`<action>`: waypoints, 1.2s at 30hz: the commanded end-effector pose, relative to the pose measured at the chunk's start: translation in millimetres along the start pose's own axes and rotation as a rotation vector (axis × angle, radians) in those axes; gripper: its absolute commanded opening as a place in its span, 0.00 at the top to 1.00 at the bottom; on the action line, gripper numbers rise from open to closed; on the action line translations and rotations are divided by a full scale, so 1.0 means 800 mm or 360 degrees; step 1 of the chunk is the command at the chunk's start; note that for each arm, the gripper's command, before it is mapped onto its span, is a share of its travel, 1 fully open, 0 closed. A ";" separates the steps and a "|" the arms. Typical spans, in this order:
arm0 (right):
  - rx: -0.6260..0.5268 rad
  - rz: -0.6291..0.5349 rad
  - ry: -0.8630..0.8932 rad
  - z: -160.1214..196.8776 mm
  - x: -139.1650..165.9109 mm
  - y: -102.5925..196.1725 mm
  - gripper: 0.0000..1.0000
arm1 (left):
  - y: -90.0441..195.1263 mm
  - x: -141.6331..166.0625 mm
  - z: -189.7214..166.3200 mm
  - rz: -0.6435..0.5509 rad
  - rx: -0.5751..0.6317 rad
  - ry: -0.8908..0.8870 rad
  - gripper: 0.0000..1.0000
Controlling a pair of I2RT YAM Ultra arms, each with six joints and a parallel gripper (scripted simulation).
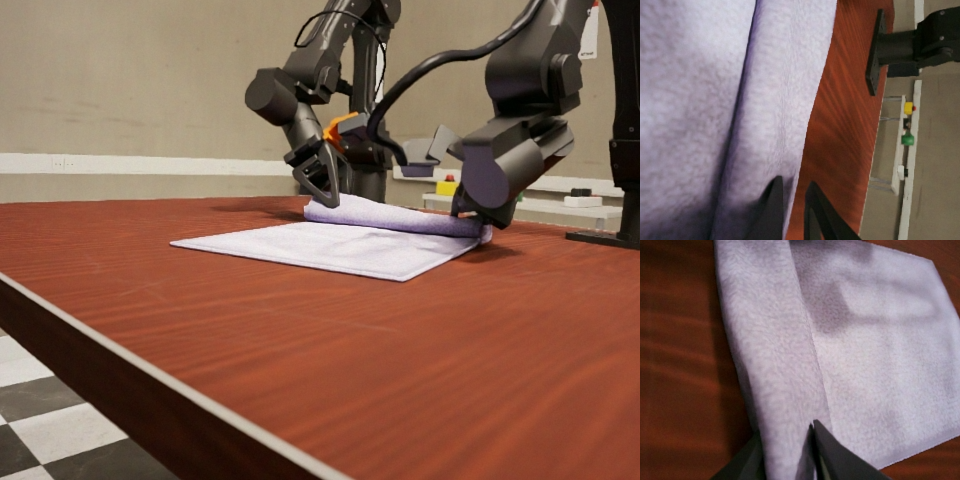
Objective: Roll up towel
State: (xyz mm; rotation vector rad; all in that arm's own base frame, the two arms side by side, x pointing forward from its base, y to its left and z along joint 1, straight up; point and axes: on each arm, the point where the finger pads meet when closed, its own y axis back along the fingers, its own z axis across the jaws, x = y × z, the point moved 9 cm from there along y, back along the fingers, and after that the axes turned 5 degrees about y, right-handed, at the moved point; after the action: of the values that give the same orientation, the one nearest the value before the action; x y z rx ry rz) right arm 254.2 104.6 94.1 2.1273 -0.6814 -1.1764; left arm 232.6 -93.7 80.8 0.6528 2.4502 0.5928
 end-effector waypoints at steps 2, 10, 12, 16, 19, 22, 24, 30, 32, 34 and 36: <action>-0.0036 -0.0015 -0.0034 0.016 0.005 -0.005 0.71 | -0.002 0.007 0.014 0.0077 -0.0059 -0.0011 0.80; -0.0036 -0.0015 -0.0034 0.016 0.005 -0.005 0.74 | -0.002 0.007 0.014 0.0077 -0.0059 -0.0011 0.80; -0.0036 -0.0015 -0.0034 0.016 0.005 -0.005 0.75 | -0.002 0.007 0.014 0.0077 -0.0059 -0.0011 0.80; -0.0036 -0.0015 -0.0034 0.016 0.005 -0.005 0.76 | -0.002 0.007 0.014 0.0077 -0.0059 -0.0011 0.80; -0.0036 -0.0015 -0.0034 0.016 0.005 -0.005 0.76 | -0.002 0.007 0.014 0.0077 -0.0059 -0.0011 0.80; -0.0036 -0.0015 -0.0034 0.016 0.005 -0.005 0.77 | -0.002 0.007 0.014 0.0077 -0.0059 -0.0011 0.80; -0.0036 -0.0015 -0.0034 0.016 0.005 -0.005 0.78 | -0.002 0.007 0.014 0.0077 -0.0059 -0.0011 0.80; -0.0036 -0.0015 -0.0034 0.016 0.005 -0.005 0.79 | -0.002 0.007 0.013 0.0077 -0.0059 -0.0011 0.67; -0.0036 -0.0015 -0.0034 0.016 0.005 -0.005 0.79 | 0.000 0.006 0.011 0.0077 -0.0059 -0.0011 0.59; -0.0036 -0.0015 -0.0034 0.016 0.005 -0.005 0.79 | 0.000 0.006 0.011 0.0077 -0.0059 -0.0011 0.59; -0.0036 -0.0015 -0.0034 0.016 0.005 -0.005 0.79 | 0.001 0.005 0.009 0.0077 -0.0059 -0.0011 0.50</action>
State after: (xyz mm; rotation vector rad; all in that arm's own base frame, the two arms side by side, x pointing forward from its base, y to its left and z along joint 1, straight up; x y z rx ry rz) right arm 254.8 105.1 94.7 2.1365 -0.6786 -1.1738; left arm 227.8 -94.4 86.5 0.6455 2.5167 0.5537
